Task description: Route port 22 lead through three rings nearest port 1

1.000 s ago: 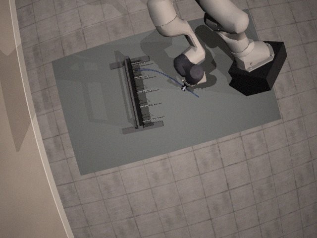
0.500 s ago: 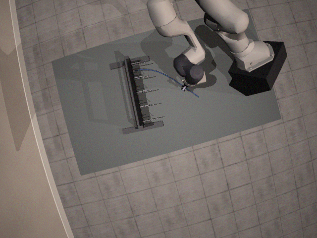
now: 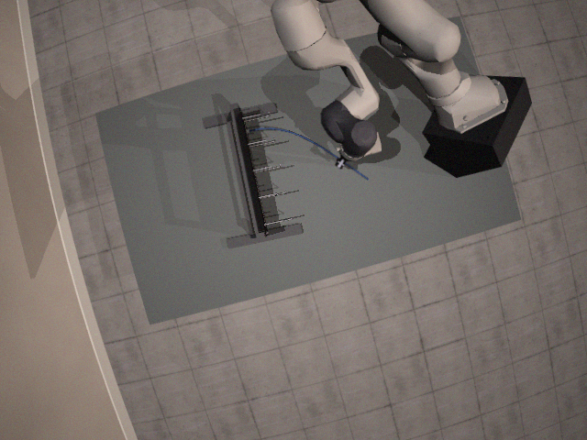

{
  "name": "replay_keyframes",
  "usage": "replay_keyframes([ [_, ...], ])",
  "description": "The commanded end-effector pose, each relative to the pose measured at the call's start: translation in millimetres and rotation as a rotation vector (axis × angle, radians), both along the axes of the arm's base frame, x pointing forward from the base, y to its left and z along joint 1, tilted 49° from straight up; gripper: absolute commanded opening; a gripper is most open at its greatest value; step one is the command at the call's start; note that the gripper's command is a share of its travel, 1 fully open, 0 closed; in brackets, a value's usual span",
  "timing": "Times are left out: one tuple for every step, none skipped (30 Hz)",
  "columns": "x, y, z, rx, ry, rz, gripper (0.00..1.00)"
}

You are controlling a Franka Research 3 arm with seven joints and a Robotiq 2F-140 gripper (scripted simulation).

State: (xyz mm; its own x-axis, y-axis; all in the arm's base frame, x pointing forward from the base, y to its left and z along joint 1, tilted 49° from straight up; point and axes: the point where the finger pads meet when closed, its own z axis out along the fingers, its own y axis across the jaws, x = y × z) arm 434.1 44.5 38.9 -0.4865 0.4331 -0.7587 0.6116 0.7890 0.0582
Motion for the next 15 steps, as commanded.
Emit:
replay_keyframes([
  [1.6,-0.4,-0.8,0.007,-0.003,-0.004,0.2],
  [1.8,-0.5,-1.0,0.007,-0.003,-0.004,0.2],
  [2.0,-0.6,-1.2,0.007,-0.003,-0.004,0.2],
  [2.2,-0.8,-1.4,0.007,-0.003,-0.004,0.2],
  [2.4,-0.9,-1.6,0.007,-0.003,-0.004,0.2],
  [2.5,-1.0,-1.8,0.007,-0.003,-0.004,0.2],
  [2.7,-1.1,-1.9,0.007,-0.003,-0.004,0.2],
  [2.9,-1.2,-2.1,0.007,-0.003,-0.004,0.2],
  [3.0,-1.3,-2.2,0.007,-0.003,-0.004,0.2],
  [3.1,-1.4,-2.4,0.007,-0.003,-0.004,0.2],
  [3.1,-1.4,-2.4,0.007,-0.003,-0.004,0.2],
  [3.1,-1.4,-2.4,0.007,-0.003,-0.004,0.2],
  [3.3,-1.5,-2.5,0.007,-0.003,-0.004,0.2],
  [3.4,-1.6,-2.6,0.007,-0.003,-0.004,0.2],
  [3.5,-1.7,-2.7,0.007,-0.003,-0.004,0.2],
])
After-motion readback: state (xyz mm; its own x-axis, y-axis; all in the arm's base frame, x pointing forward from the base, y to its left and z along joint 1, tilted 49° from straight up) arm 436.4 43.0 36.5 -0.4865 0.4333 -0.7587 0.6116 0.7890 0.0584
